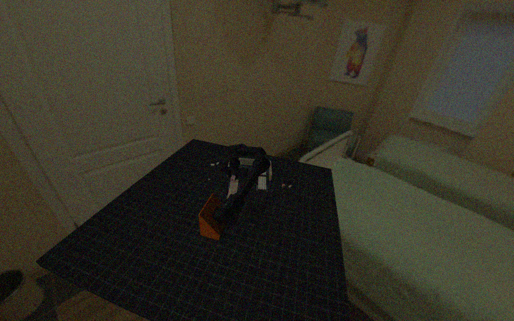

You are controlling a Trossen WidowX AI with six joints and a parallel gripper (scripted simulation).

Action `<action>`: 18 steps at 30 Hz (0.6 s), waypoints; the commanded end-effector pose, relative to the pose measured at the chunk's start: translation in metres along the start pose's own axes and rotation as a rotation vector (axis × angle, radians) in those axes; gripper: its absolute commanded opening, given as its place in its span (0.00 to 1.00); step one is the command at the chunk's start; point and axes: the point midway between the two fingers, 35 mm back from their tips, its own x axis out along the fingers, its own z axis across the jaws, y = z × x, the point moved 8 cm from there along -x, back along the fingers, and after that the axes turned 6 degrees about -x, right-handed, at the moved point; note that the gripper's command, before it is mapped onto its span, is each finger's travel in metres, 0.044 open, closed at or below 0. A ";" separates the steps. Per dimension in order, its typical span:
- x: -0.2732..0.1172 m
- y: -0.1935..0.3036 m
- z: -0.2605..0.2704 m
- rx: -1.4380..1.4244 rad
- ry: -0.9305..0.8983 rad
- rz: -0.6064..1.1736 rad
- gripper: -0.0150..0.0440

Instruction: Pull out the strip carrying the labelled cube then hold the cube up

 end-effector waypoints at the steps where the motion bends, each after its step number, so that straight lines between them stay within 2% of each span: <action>1: -0.011 0.018 0.003 -0.009 0.000 0.007 0.25; 7: -0.027 0.043 0.003 -0.012 0.002 0.010 0.25; 18: -0.028 0.066 0.004 -0.013 0.002 0.011 0.25</action>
